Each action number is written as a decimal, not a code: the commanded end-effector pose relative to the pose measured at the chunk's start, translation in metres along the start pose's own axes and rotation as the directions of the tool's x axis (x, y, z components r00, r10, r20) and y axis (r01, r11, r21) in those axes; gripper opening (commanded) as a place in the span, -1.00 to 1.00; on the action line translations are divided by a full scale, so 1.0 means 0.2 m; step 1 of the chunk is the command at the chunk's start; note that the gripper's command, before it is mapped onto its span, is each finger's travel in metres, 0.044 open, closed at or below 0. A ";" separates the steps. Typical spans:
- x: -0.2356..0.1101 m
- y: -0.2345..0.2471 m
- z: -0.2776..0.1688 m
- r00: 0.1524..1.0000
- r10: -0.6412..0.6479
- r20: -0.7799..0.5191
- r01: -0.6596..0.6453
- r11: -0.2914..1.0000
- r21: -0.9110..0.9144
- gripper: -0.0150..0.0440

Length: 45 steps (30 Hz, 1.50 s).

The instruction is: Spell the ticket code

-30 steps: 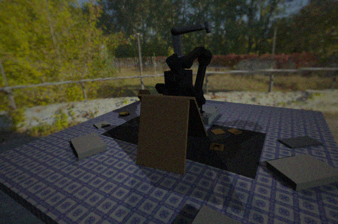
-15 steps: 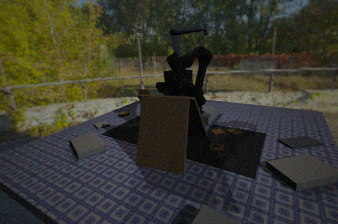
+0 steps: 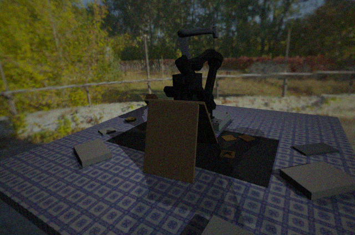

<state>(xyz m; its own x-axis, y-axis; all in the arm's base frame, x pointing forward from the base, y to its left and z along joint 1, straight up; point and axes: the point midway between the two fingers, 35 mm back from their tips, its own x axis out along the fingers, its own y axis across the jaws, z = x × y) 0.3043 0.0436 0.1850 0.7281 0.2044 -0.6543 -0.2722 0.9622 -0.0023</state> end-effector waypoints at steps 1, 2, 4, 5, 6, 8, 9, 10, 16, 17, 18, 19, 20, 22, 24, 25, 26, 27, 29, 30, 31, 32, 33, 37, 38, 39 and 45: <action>0.00 0.00 0.00 1.000 0.000 0.000 0.000 1.000 0.000 -0.49; 0.00 0.00 0.00 1.000 0.000 0.000 0.000 1.000 0.000 -0.49; 0.00 0.00 0.00 1.000 0.000 0.000 0.000 1.000 0.000 -0.49; 0.00 0.00 0.00 1.000 0.000 0.000 0.000 1.000 0.000 -0.49; 0.00 0.00 0.00 1.000 0.000 0.000 0.000 1.000 0.000 -0.49; 0.00 0.00 0.00 1.000 0.001 -0.007 -0.001 1.000 0.001 -0.49; 0.01 0.01 0.01 1.000 0.004 -0.025 -0.004 1.000 0.005 -0.49; 0.01 0.02 0.02 0.998 0.009 -0.057 -0.008 1.000 0.010 -0.49; 0.06 0.09 0.09 0.956 0.033 -0.291 -0.023 0.999 0.037 -0.49; 0.07 0.10 0.09 0.944 0.034 -0.329 -0.022 0.999 0.038 -0.49; 0.07 0.11 0.10 0.929 0.033 -0.368 -0.021 0.999 0.036 -0.49; 0.07 0.12 0.10 0.913 0.032 -0.406 -0.019 0.999 0.034 -0.49; 0.08 0.13 0.11 0.896 0.030 -0.444 -0.017 0.999 0.031 -0.49; 0.08 0.15 0.12 0.856 0.023 -0.517 -0.013 1.000 0.023 -0.49; 0.08 0.17 0.12 0.810 0.014 -0.586 -0.009 1.000 0.012 -0.49; 0.08 0.18 0.12 0.790 0.010 -0.612 -0.007 1.000 0.007 -0.49; 0.08 0.18 0.12 0.778 0.007 -0.628 -0.006 1.000 0.003 -0.49; 0.08 0.18 0.12 0.774 0.006 -0.633 -0.006 1.000 0.002 -0.49; 0.08 0.18 0.12 0.774 0.006 -0.633 -0.006 1.000 0.002 -0.49; 0.08 0.18 0.12 0.774 0.006 -0.633 -0.006 1.000 0.002 -0.49; 0.08 0.18 0.12 0.774 0.006 -0.633 -0.006 1.000 0.002 -0.49; 0.08 0.18 0.12 0.774 0.006 -0.633 -0.006 1.000 0.002 -0.49; 0.08 0.18 0.12 0.774 0.006 -0.633 -0.006 1.000 0.002 -0.49; 0.09 0.18 0.12 0.774 0.006 -0.633 -0.006 1.000 0.002 -0.49; 0.09 0.18 0.12 0.774 0.006 -0.633 -0.006 1.000 0.002 -0.49; 0.09 0.18 0.12 0.774 0.006 -0.633 -0.006 1.000 0.002 -0.49; 0.12 0.18 0.11 0.774 0.006 -0.633 -0.006 1.000 0.002 -0.49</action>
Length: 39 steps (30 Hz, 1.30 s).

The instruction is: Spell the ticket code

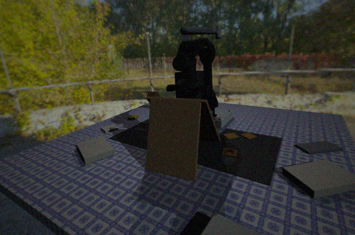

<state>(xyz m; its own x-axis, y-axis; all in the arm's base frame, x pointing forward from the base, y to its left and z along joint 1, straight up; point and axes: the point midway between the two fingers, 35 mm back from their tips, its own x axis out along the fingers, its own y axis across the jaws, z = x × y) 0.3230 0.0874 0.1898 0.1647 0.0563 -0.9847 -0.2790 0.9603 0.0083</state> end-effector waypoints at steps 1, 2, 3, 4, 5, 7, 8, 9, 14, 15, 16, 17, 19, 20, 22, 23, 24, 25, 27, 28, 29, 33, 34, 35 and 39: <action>0.02 -0.01 0.01 1.000 -0.006 -0.002 0.006 1.000 0.003 -0.49; 0.02 -0.01 0.01 1.000 -0.006 -0.002 0.006 1.000 0.003 -0.49; 0.02 -0.01 0.02 1.000 -0.006 -0.002 0.006 1.000 0.003 -0.49; 0.02 -0.01 0.02 1.000 -0.006 -0.002 0.006 1.000 0.003 -0.49; 0.02 -0.01 0.02 1.000 -0.006 -0.002 0.006 1.000 0.003 -0.49; 0.03 -0.01 0.02 1.000 -0.006 -0.002 0.006 1.000 0.003 -0.49; 0.03 -0.01 0.02 1.000 -0.006 -0.002 0.006 1.000 0.003 -0.49; 0.03 -0.01 0.03 1.000 -0.006 -0.002 0.006 1.000 0.003 -0.49; 0.04 -0.01 0.03 1.000 -0.006 -0.002 0.006 1.000 0.003 -0.49; 0.04 -0.01 0.04 1.000 -0.006 -0.001 0.006 1.000 0.003 -0.49; 0.04 -0.01 0.04 1.000 -0.006 -0.001 0.006 1.000 0.003 -0.49; 0.04 -0.01 0.04 1.000 -0.006 -0.001 0.006 1.000 0.003 -0.49; 0.05 -0.01 0.04 1.000 -0.006 -0.001 0.006 1.000 0.003 -0.49; 0.05 -0.01 0.05 1.000 -0.006 -0.001 0.006 1.000 0.003 -0.49; 0.05 -0.01 0.05 1.000 -0.006 -0.001 0.006 1.000 0.003 -0.49; 0.05 -0.01 0.05 1.000 -0.006 -0.001 0.006 1.000 0.003 -0.49; 0.06 -0.01 0.05 1.000 -0.006 -0.001 0.006 1.000 0.003 -0.49; 0.06 -0.01 0.05 1.000 -0.006 -0.001 0.006 1.000 0.003 -0.49; 0.06 -0.01 0.06 1.000 -0.006 -0.001 0.006 1.000 0.003 -0.49; 0.06 -0.01 0.06 1.000 -0.006 -0.001 0.006 1.000 0.003 -0.49; 0.06 -0.01 0.06 1.000 -0.006 -0.001 0.006 1.000 0.003 -0.49; 0.07 -0.01 0.07 1.000 -0.006 -0.001 0.006 1.000 0.003 -0.49; 0.07 -0.01 0.07 1.000 -0.006 -0.001 0.006 1.000 0.003 -0.49; 0.07 -0.01 0.07 1.000 -0.006 -0.001 0.006 1.000 0.003 -0.49; 0.08 -0.01 0.08 1.000 -0.006 -0.001 0.006 1.000 0.003 -0.49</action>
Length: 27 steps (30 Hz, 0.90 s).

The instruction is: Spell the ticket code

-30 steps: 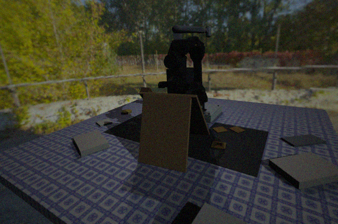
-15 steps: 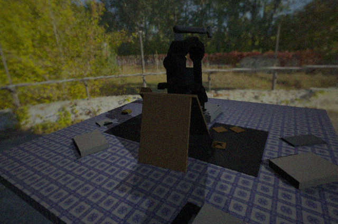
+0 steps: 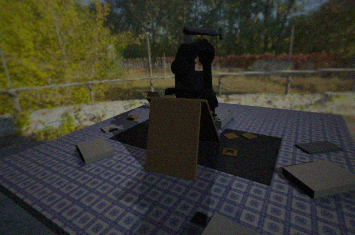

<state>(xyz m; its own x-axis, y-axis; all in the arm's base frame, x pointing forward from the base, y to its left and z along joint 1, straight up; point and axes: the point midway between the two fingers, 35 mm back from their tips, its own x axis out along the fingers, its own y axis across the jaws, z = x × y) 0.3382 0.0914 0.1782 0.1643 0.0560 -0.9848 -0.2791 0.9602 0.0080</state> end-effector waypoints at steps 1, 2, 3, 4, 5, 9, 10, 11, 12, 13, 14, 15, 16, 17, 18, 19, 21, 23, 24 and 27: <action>0.01 0.00 0.01 1.000 -0.006 0.000 0.006 1.000 0.003 -0.49; 0.01 0.00 0.02 1.000 -0.006 0.000 0.006 1.000 0.003 -0.49; 0.02 0.00 0.02 1.000 -0.006 0.000 0.006 1.000 0.003 -0.49; 0.02 0.00 0.02 1.000 -0.006 0.000 0.006 1.000 0.003 -0.49; 0.02 0.00 0.02 1.000 -0.006 0.000 0.006 1.000 0.003 -0.49; 0.03 0.00 0.03 1.000 -0.006 0.000 0.006 1.000 0.003 -0.49; 0.03 0.00 0.03 1.000 -0.006 0.000 0.006 1.000 0.003 -0.49; 0.03 0.00 0.03 1.000 -0.006 0.000 0.006 1.000 0.003 -0.49; 0.03 0.00 0.03 1.000 -0.006 0.000 0.006 1.000 0.003 -0.49; 0.03 0.00 0.03 1.000 -0.006 0.000 0.006 1.000 0.003 -0.49; 0.03 0.00 0.03 1.000 -0.006 0.000 0.006 1.000 0.003 -0.49; 0.03 0.00 0.03 1.000 -0.006 0.000 0.006 1.000 0.003 -0.49; 0.03 0.00 0.03 1.000 -0.006 0.000 0.006 1.000 0.003 -0.49; 0.03 0.00 0.03 1.000 -0.006 0.000 0.006 1.000 0.003 -0.49; 0.03 0.00 0.03 1.000 -0.006 0.000 0.006 1.000 0.003 -0.49; 0.03 0.00 0.03 1.000 -0.006 0.000 0.006 1.000 0.003 -0.49; 0.03 -0.01 0.03 1.000 -0.006 0.000 0.006 1.000 0.003 -0.49; 0.02 -0.01 0.02 1.000 -0.006 0.000 0.006 1.000 0.003 -0.49; 0.02 -0.01 0.02 1.000 -0.006 0.000 0.006 1.000 0.003 -0.49; 0.02 -0.02 0.02 1.000 -0.006 0.000 0.006 1.000 0.003 -0.49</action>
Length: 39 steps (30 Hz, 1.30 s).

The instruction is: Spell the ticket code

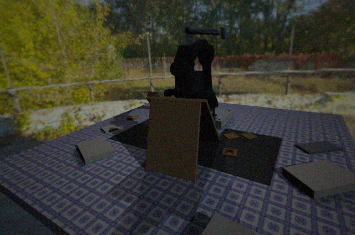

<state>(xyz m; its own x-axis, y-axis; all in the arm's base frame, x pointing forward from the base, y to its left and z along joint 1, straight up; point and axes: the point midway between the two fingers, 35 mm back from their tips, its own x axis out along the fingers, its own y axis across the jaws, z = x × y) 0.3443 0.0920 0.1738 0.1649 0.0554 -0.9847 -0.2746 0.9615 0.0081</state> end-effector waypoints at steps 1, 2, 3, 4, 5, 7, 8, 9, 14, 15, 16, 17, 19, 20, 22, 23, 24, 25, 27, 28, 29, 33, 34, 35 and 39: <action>0.00 -0.01 0.00 1.000 -0.005 0.000 0.005 1.000 -0.002 -0.49; 0.00 -0.01 0.00 1.000 -0.005 0.000 0.005 1.000 -0.002 -0.49; 0.00 -0.02 0.00 1.000 -0.005 0.000 0.005 1.000 -0.002 -0.49; 0.00 -0.02 0.00 1.000 -0.005 0.000 0.005 1.000 -0.002 -0.49; 0.00 -0.02 0.00 1.000 -0.005 0.000 0.005 1.000 -0.002 -0.49; 0.00 -0.02 0.00 1.000 -0.005 0.000 0.005 1.000 -0.002 -0.49; 0.00 -0.02 0.00 1.000 -0.005 0.000 0.005 1.000 -0.002 -0.49; 0.00 -0.03 0.00 1.000 -0.006 0.000 0.006 1.000 -0.002 -0.49; 0.00 -0.03 0.00 1.000 -0.006 0.000 0.006 1.000 -0.002 -0.49; 0.00 -0.04 0.00 1.000 -0.006 0.000 0.006 1.000 -0.002 -0.49; 0.00 -0.04 0.00 1.000 -0.006 0.000 0.006 1.000 -0.002 -0.49; 0.00 -0.04 0.00 1.000 -0.006 0.000 0.006 1.000 -0.002 -0.49; 0.00 -0.04 0.00 1.000 -0.006 0.000 0.006 1.000 -0.002 -0.49; 0.00 -0.04 0.00 1.000 -0.006 0.000 0.006 1.000 -0.002 -0.49; 0.00 -0.05 0.00 1.000 -0.006 0.000 0.006 1.000 -0.002 -0.49; 0.00 -0.05 0.00 1.000 -0.006 0.000 0.006 1.000 -0.002 -0.49; 0.00 -0.05 0.00 1.000 -0.006 0.000 0.006 1.000 -0.002 -0.49; 0.00 -0.05 0.00 1.000 -0.006 0.000 0.006 1.000 -0.002 -0.49; 0.00 -0.06 0.00 1.000 -0.006 0.000 0.006 1.000 -0.002 -0.49; 0.00 -0.06 0.00 1.000 -0.006 0.000 0.006 1.000 -0.002 -0.49; 0.00 -0.06 0.00 1.000 -0.006 0.000 0.006 1.000 -0.002 -0.49; 0.00 -0.07 0.00 1.000 -0.006 0.000 0.006 1.000 -0.002 -0.49; 0.00 -0.07 0.00 1.000 -0.006 0.000 0.006 1.000 -0.002 -0.49; 0.00 -0.07 0.00 1.000 -0.006 0.000 0.006 1.000 -0.002 -0.49; 0.00 -0.07 0.00 1.000 -0.007 0.000 0.007 1.000 -0.002 -0.49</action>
<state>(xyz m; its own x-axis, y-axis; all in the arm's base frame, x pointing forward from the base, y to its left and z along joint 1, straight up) 0.3469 0.0809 0.1744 0.1673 0.0537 -0.9844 -0.2788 0.9603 0.0050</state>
